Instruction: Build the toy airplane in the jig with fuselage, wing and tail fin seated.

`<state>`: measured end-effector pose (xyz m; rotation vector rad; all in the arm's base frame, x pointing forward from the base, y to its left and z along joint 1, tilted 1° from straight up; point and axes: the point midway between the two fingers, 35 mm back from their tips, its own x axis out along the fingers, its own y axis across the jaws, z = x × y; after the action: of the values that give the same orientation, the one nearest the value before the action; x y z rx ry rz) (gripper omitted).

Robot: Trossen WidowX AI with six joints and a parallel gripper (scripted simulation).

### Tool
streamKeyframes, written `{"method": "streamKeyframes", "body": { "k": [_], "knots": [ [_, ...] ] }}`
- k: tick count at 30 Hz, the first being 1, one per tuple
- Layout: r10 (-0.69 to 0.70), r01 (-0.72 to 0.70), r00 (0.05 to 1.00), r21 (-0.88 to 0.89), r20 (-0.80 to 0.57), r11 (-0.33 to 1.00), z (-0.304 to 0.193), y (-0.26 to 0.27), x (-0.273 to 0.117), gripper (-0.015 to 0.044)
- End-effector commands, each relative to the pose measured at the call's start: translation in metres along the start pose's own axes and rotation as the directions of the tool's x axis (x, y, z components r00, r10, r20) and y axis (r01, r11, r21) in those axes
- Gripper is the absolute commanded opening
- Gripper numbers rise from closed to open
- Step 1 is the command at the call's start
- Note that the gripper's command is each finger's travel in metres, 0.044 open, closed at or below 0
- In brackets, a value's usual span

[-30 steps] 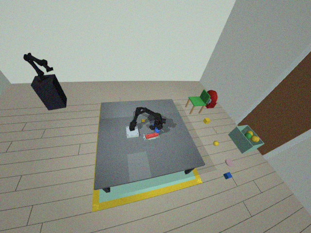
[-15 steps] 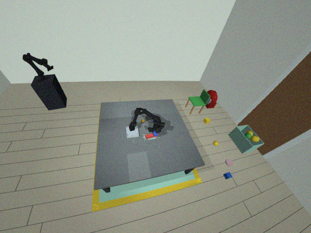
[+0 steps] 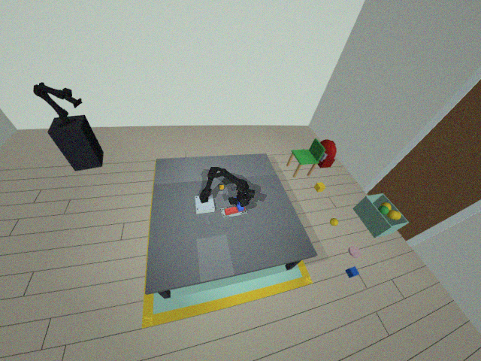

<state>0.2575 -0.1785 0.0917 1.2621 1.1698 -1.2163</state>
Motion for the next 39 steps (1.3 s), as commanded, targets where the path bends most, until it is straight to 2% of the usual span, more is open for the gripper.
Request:
{"method": "streamKeyframes", "body": {
  "k": [1,30,36,39],
  "knots": [
    [0.004,-0.004,1.0,0.006,0.0,1.0,0.0,0.001,0.0,0.0195],
    [0.004,-0.004,1.0,0.006,0.0,1.0,0.0,0.001,0.039,0.0195],
    [-0.001,0.001,1.0,0.0,-0.001,1.0,0.0,0.001,0.038,0.0155],
    [-0.001,0.001,1.0,0.0,-0.001,1.0,0.0,0.001,0.038,0.0076]
  ]
}}
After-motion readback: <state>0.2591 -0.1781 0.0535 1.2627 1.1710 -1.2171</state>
